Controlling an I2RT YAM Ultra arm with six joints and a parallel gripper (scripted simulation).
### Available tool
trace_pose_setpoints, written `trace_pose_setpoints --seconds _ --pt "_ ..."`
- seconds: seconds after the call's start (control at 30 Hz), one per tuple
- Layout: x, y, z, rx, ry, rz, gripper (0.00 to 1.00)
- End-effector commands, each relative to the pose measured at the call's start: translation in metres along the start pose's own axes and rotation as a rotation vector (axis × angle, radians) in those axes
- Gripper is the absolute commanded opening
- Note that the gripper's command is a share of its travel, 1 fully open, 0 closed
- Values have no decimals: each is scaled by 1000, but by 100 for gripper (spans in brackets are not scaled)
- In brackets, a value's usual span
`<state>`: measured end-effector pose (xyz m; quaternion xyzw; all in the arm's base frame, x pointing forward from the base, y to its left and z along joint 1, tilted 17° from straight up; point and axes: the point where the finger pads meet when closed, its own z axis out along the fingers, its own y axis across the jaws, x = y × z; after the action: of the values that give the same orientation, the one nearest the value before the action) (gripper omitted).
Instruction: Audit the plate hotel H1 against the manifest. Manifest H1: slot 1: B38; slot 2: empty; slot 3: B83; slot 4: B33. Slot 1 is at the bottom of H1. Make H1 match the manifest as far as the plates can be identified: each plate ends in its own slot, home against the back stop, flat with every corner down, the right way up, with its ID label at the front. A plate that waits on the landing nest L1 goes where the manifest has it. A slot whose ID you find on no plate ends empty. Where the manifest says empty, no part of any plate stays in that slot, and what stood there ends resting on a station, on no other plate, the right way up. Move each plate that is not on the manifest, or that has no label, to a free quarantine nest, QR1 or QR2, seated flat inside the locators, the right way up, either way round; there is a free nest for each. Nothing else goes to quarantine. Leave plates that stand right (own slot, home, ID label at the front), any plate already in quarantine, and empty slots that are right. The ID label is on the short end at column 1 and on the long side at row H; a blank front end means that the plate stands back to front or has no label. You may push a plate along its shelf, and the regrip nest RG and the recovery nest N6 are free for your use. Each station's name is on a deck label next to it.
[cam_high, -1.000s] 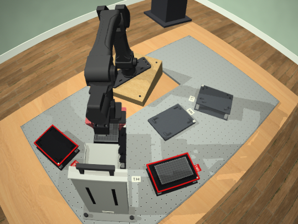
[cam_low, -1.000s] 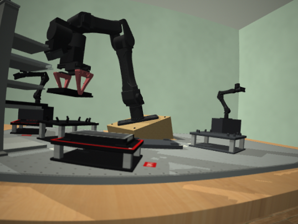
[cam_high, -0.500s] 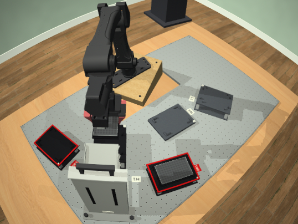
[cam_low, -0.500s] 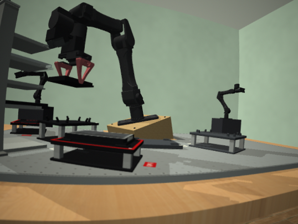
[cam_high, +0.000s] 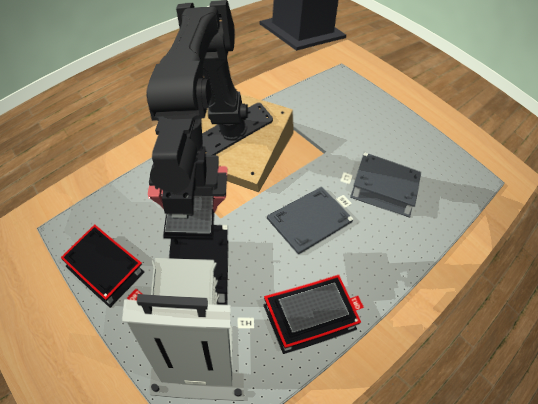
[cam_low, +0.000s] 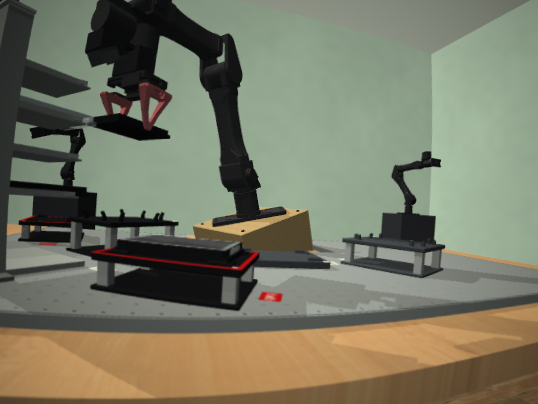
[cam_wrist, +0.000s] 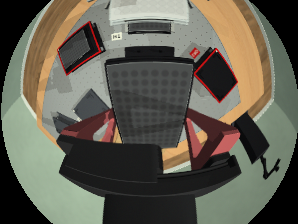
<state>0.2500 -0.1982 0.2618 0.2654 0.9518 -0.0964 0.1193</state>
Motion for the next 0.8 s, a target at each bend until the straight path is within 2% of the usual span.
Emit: trace_pose_setpoints --seconds 0.0,0.17,0.77 --pt "4 1 -9 -1 5 0 86" --pt "-6 0 -21 2 -34 4 86" --pt "-6 0 -21 2 -34 4 86"
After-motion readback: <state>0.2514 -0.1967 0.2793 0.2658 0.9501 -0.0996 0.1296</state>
